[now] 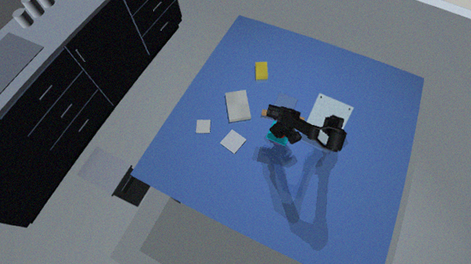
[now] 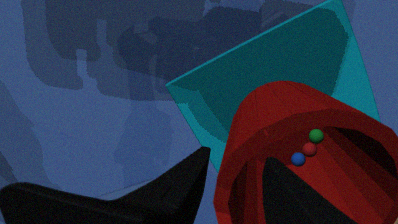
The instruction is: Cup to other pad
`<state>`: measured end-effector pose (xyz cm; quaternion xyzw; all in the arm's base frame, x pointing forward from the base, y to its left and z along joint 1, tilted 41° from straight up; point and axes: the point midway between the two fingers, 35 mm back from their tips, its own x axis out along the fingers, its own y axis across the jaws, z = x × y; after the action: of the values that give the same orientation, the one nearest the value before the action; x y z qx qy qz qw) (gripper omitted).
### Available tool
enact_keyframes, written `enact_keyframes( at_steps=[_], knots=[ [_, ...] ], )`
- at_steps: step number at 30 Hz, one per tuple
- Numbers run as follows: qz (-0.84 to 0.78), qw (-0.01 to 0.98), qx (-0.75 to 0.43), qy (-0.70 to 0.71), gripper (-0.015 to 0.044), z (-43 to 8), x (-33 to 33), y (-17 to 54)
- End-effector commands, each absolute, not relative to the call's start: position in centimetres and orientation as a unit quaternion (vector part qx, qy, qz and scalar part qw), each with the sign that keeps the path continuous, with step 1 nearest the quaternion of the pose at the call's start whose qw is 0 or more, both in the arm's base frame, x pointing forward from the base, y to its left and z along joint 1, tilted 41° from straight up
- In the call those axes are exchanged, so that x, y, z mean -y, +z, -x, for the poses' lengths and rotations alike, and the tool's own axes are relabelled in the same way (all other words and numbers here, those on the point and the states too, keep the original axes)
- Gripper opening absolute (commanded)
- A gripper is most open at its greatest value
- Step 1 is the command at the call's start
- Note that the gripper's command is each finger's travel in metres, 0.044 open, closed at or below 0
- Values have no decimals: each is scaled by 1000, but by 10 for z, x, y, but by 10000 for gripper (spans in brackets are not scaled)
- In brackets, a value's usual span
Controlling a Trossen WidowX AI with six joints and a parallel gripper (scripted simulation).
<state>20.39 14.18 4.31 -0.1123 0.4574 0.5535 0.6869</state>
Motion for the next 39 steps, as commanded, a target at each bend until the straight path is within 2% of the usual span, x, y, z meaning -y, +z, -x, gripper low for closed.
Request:
enact_keyframes(
  at_steps=[1,37,39],
  knots=[
    [114,689,-454,553,128,-207,-139,48],
    [114,689,-457,552,128,-205,-109,74],
    [114,687,-461,551,180,-204,-111,71]
  ],
)
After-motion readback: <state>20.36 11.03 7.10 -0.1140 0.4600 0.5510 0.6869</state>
